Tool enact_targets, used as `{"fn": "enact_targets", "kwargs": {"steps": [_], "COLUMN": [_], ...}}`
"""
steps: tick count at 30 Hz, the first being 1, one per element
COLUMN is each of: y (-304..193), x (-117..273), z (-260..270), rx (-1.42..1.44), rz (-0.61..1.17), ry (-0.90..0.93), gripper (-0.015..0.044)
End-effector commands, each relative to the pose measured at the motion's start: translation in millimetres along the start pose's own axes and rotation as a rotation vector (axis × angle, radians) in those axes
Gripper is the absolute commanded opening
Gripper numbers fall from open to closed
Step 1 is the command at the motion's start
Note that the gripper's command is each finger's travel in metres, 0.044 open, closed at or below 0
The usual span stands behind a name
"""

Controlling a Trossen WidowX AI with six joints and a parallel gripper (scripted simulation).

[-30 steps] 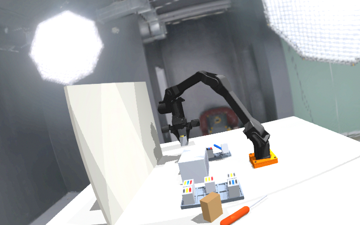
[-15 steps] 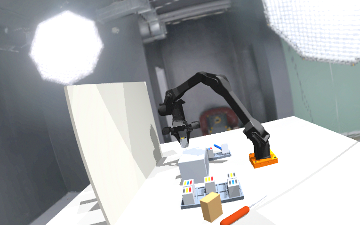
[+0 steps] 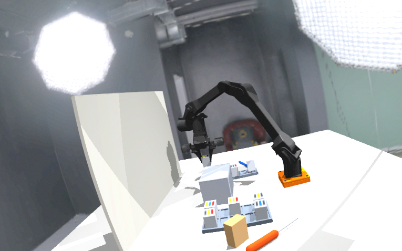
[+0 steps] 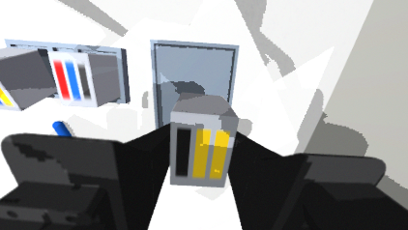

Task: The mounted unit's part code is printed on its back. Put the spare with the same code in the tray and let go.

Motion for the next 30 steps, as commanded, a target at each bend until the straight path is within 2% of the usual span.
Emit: {"fn": "enact_targets", "kwargs": {"steps": [1, 30], "y": [0, 0], "x": [-3, -23], "z": [0, 2], "rx": [-0.004, -0.004], "rz": [0.004, 0.004], "ry": [-0.001, -0.001], "gripper": [0.0, 0.0]}}
Point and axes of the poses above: the point midway between the two fingers, 35 mm back from their tips, its own x axis back along the fingers, its own z axis across the jaws, y = z × x, the point moved 6 cm from there along x, back along the fingers, and after that the axes turned 12 degrees about -x, right-handed, at the moved point
